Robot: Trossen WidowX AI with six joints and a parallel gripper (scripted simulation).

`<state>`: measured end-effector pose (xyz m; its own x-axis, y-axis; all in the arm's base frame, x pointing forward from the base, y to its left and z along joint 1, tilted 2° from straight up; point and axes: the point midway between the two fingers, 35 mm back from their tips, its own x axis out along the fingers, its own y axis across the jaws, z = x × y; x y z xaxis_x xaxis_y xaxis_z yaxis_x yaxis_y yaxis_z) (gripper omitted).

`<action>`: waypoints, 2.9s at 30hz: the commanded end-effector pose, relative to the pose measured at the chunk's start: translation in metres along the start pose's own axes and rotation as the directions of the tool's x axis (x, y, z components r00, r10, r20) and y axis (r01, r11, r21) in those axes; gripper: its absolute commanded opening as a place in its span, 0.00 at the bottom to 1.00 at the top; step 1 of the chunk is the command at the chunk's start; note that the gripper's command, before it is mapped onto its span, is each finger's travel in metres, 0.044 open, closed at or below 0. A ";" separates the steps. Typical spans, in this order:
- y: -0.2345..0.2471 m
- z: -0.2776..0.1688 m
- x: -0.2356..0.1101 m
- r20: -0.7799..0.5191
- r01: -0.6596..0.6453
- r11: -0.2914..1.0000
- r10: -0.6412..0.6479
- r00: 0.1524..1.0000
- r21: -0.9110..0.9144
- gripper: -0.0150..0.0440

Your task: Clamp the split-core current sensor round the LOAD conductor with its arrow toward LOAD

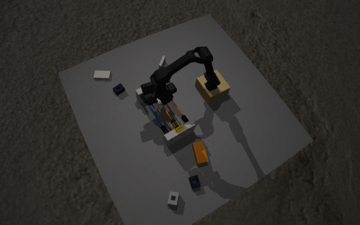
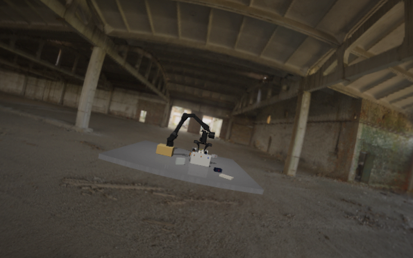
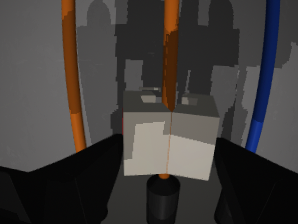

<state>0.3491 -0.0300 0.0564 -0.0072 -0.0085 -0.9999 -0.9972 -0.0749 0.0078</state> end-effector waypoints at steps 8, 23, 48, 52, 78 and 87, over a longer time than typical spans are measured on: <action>0.000 0.000 0.000 0.000 0.000 1.000 0.000 1.000 0.000 0.25; 0.000 0.000 0.000 0.000 0.000 1.000 0.000 1.000 0.000 0.25; 0.000 0.000 0.000 0.000 0.000 1.000 0.000 1.000 0.000 1.00; 0.000 0.000 0.000 0.000 0.000 1.000 0.000 1.000 0.000 1.00; 0.000 -0.002 0.063 0.001 0.001 1.000 -0.001 1.000 -0.006 1.00; 0.000 -0.002 0.066 0.000 0.003 1.000 -0.003 1.000 0.000 0.97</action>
<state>0.3486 -0.0324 -0.0104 -0.0053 -0.0085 -0.9999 -0.9972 -0.0749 0.0059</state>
